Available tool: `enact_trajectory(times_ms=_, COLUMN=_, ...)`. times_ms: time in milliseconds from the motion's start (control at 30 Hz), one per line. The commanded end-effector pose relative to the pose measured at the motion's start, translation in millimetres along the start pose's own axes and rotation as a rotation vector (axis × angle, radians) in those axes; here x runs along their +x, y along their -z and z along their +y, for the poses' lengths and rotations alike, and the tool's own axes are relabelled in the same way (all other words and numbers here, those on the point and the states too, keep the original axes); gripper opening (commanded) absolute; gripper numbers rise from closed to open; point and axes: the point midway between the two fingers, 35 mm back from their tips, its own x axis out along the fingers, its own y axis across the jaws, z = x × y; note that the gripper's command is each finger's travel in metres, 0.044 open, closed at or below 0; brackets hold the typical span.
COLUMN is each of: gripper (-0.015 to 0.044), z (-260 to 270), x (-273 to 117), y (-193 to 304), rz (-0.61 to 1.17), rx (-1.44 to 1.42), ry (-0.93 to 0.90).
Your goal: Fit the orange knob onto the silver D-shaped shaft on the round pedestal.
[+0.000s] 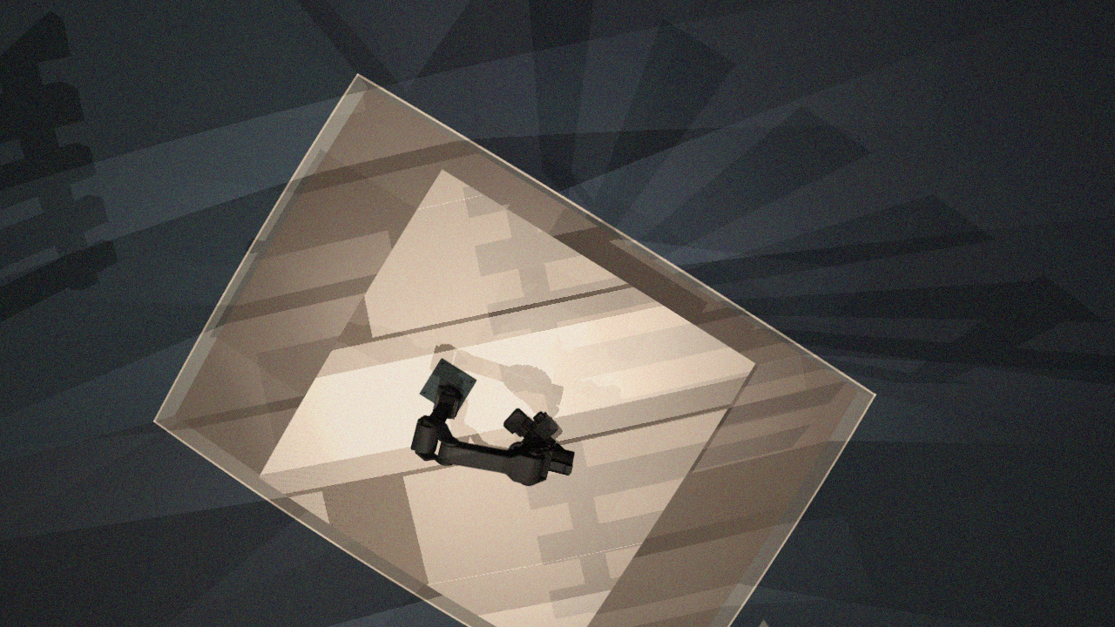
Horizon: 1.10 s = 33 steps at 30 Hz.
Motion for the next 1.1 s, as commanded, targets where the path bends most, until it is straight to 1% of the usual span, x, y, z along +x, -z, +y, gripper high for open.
enact_trajectory(times_ms=0, gripper=0.0000, z=-0.1, x=-8.4, y=-0.4, rz=-0.007, rx=-0.004, ry=0.007)
enact_trajectory(times_ms=167, gripper=0.0000, z=-3.1, x=-6.4, y=5.3, rz=-0.004, rx=0.008, ry=0.006)
enact_trajectory(times_ms=667, gripper=0.0000, z=-20.9, x=7.4, y=44.9, rz=0.008, rx=0.055, ry=0.005)
enact_trajectory(times_ms=1067, gripper=0.0000, z=-33.3, x=19.7, y=77.8, rz=0.006, rx=0.037, ry=0.007)
